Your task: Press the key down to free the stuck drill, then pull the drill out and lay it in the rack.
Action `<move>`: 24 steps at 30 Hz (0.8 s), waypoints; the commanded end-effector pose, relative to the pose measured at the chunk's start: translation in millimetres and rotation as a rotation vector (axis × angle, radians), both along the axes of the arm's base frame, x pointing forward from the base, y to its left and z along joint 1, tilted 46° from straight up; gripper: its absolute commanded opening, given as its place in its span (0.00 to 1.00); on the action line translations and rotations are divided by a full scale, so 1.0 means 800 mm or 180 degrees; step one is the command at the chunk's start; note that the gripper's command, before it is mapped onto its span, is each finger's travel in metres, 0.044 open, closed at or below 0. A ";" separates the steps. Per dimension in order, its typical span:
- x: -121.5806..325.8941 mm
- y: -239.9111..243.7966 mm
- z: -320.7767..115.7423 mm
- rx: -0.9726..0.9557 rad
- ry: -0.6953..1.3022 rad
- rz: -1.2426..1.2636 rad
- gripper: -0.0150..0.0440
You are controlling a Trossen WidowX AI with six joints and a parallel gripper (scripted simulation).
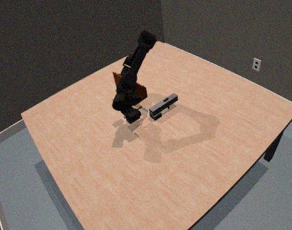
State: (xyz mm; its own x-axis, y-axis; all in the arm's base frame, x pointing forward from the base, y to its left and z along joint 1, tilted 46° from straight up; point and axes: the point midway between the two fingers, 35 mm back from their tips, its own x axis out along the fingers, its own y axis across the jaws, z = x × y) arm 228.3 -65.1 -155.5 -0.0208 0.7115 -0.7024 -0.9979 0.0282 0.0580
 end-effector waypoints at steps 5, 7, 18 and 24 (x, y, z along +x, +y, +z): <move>-0.017 -0.002 -0.001 -0.0008 -0.0002 0.0015 0.25; -0.022 -0.003 -0.001 -0.0008 -0.0001 0.0015 0.25; -0.045 -0.006 -0.002 -0.0010 0.0002 0.0015 0.25; -0.048 -0.001 -0.008 -0.0010 0.0002 0.0015 0.25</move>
State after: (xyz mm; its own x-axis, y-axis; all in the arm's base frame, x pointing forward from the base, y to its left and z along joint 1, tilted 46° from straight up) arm 192.1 -69.9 -158.7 -0.0194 0.7081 -0.7059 -0.9979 0.0295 0.0570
